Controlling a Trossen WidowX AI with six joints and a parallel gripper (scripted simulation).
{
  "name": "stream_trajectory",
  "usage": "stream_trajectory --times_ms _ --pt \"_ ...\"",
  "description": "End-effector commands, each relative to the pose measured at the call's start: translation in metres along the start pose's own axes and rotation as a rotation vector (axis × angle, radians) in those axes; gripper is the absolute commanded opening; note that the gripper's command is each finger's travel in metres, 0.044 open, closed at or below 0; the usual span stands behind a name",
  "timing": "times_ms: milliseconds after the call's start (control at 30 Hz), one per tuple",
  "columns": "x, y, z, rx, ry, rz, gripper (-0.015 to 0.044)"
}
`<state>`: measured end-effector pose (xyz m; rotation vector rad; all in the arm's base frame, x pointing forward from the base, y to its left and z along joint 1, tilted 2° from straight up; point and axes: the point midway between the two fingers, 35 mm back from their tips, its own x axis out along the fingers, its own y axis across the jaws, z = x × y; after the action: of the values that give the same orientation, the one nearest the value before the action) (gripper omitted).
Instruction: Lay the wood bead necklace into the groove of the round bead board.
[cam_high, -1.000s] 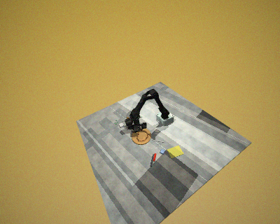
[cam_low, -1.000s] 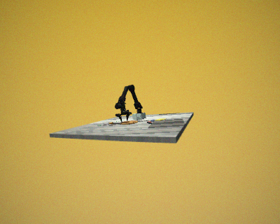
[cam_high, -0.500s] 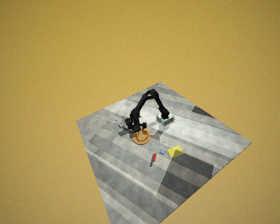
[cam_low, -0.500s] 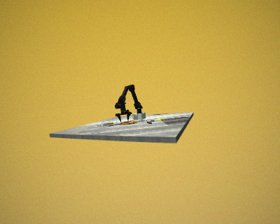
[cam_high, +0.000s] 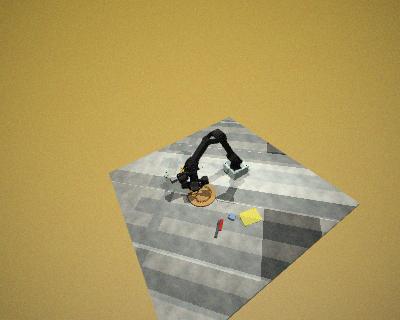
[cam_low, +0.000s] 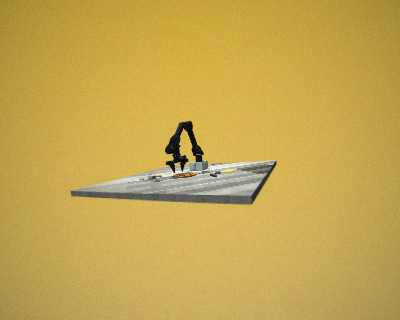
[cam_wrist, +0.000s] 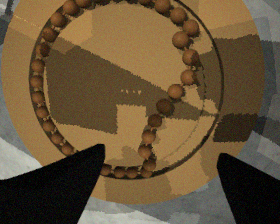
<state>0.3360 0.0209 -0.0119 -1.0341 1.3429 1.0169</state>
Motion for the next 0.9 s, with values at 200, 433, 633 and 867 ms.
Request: stream_trajectory --times_ms 200,433,633,867 --pt "-0.023 -0.013 0.06 -0.312 -0.008 -0.009 0.012" --pt "-0.009 -0.013 0.06 -0.312 -0.008 -0.009 0.012" --pt "-0.014 -0.015 0.06 -0.303 -0.009 -0.017 0.012" --pt "-0.003 -0.014 0.06 -0.306 -0.008 -0.014 0.012"
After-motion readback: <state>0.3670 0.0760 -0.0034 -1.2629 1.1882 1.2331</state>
